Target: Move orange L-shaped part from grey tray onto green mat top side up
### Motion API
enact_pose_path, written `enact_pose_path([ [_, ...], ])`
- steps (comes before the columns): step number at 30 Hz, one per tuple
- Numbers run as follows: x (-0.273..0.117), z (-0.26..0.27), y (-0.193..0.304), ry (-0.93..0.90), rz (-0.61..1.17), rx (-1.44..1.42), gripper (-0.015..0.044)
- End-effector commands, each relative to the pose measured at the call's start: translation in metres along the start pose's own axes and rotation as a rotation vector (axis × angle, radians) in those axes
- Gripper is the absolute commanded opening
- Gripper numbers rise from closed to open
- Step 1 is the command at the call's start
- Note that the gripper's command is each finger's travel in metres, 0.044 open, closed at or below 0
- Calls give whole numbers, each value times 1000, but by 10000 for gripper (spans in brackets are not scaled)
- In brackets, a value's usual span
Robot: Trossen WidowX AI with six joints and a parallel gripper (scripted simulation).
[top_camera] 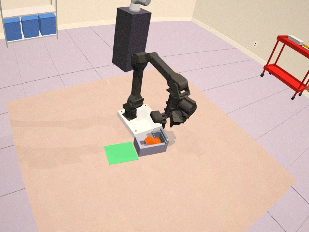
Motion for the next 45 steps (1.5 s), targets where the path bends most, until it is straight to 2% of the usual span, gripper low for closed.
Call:
enact_pose_path([
  [1,0,0,0,0,-1,0,180],
  [5,0,0,0,0,-1,0,180],
  [9,0,-6,-1,1,-1,-131,280],
  [28,-3,-75,8,3,11,-1561,280],
  [40,-2,-76,8,3,11,-1574,280],
  [45,14,-76,8,3,11,-1574,280],
])
Point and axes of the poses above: the point midway between the two fingers, 35 mm back from their tips, its own x axis out along the fingers, its own z axis across the jaws, y = z × x, the point moved 7 cm from there along -x, back along the fingers, and after that the axes turned 14 degrees about -x, right-handed, at the moved point
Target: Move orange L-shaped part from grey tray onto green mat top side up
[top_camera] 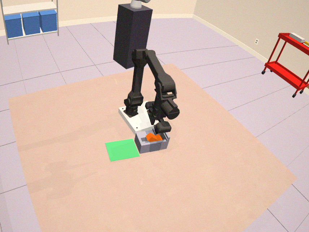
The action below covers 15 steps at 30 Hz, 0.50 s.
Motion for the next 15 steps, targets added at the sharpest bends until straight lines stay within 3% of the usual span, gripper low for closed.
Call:
enact_pose_path([
  [1,14,1,0,-2,0,-13,280],
  [15,36,1,0,-1,0,-13,280],
])
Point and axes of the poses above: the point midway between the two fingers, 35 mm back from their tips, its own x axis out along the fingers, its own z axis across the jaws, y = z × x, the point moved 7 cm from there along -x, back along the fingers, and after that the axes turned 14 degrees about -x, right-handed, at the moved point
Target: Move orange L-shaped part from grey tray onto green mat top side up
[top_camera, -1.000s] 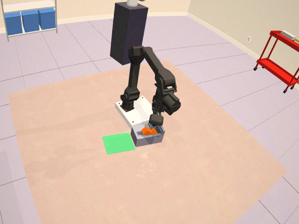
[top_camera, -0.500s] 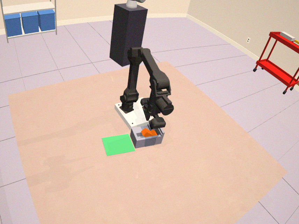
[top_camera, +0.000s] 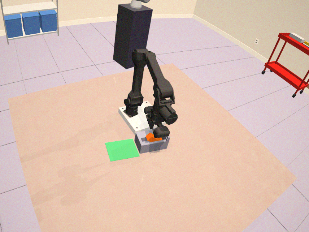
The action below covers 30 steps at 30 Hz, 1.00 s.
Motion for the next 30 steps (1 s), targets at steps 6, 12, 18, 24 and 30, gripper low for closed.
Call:
enact_pose_path([
  [6,16,0,0,-6,-1,-3,280],
  [12,25,0,0,-6,-1,-3,280],
  [18,35,1,0,-6,-1,-3,280],
  [24,41,1,0,-7,-1,-3,280],
  [30,37,1,0,-1,0,-5,142],
])
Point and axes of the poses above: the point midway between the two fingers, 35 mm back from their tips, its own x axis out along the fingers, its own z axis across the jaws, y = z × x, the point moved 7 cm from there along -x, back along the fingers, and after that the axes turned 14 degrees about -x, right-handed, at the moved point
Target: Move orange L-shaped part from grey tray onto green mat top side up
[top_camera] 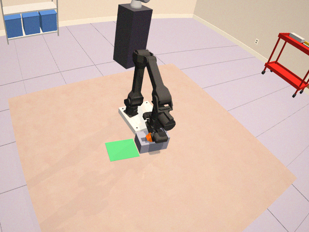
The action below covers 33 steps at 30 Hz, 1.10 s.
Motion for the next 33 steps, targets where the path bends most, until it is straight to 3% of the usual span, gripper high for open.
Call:
enact_pose_path([
  [1,-1,0,0,1,0,0,135],
  [9,-1,0,0,1,0,0,82],
  [12,-1,0,0,1,0,0,3],
  [33,-23,0,0,-3,0,2,0],
])
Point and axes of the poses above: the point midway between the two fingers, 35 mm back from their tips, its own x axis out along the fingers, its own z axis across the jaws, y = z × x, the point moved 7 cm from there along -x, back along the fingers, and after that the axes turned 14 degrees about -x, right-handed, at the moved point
